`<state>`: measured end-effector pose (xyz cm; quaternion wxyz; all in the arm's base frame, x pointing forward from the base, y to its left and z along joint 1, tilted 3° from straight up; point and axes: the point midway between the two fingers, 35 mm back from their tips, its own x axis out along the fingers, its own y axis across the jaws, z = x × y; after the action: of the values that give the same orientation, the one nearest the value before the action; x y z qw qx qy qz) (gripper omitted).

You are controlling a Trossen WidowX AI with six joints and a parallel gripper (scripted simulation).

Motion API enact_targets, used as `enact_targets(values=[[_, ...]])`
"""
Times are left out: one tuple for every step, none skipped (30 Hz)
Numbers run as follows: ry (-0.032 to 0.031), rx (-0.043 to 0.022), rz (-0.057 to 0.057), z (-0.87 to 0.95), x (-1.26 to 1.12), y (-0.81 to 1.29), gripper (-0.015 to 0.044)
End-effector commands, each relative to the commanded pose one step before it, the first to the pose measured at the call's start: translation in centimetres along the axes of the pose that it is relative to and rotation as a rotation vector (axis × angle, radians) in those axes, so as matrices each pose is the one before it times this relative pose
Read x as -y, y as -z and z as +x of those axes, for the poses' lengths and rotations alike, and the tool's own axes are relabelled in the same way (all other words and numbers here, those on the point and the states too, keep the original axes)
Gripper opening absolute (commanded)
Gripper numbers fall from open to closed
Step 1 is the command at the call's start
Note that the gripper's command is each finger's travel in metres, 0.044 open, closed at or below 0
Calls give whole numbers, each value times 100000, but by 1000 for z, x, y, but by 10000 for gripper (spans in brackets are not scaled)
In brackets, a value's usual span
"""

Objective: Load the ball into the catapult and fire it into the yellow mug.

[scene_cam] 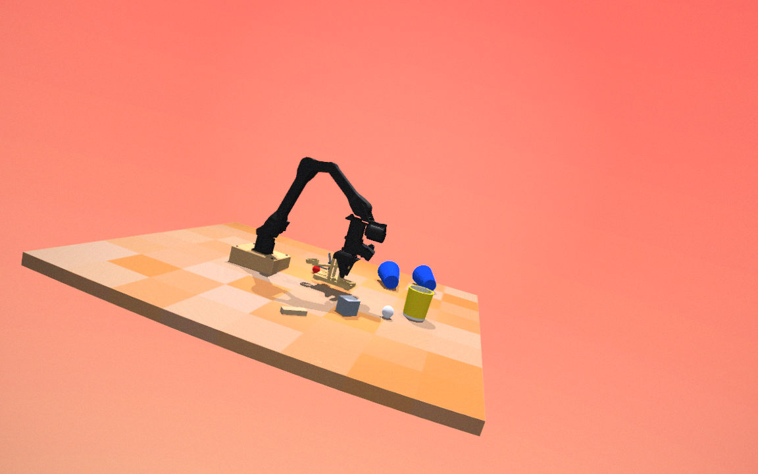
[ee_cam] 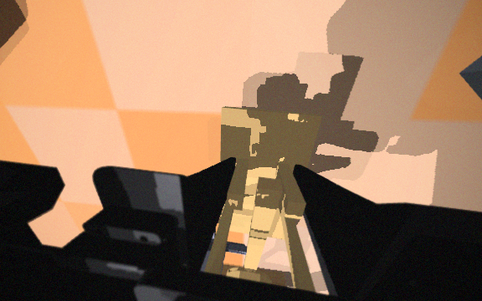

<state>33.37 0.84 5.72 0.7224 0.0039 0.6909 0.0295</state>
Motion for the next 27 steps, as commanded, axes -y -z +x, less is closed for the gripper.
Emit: enact_targets(values=[[41, 541, -172, 410, 1, -53, 0], [0, -6, 9, 164, 2, 2, 0], [0, -6, 9, 164, 2, 3, 0], [0, -6, 9, 164, 2, 4, 0], [0, -6, 9, 164, 1, 5, 0], [0, -6, 9, 164, 1, 6, 0], [0, -6, 9, 163, 1, 7, 0], [0, -6, 9, 163, 1, 8, 0], [0, -6, 9, 163, 1, 9, 0], [0, -6, 9, 163, 1, 10, 0], [0, -7, 9, 162, 1, 11, 0], [0, -7, 9, 162, 1, 12, 0], [0, -7, 9, 162, 1, 13, 0], [0, -7, 9, 162, 1, 14, 0], [0, -7, 9, 161, 1, 14, 0], [0, -7, 9, 161, 1, 15, 0], [-57, -627, -250, -231, 0, 43, 0], [0, 0, 0, 0, 0, 0, 0], [0, 0, 0, 0, 0, 0, 0], [0, 0, 0, 0, 0, 0, 0], [0, 0, 0, 0, 0, 0, 0], [0, 0, 0, 0, 0, 0, 0], [0, 0, 0, 0, 0, 0, 26], [0, 0, 0, 0, 0, 0, 53], [0, 0, 0, 0, 0, 0, 79], [0, 0, 0, 0, 0, 0, 105], [0, 0, 0, 0, 0, 0, 131]])
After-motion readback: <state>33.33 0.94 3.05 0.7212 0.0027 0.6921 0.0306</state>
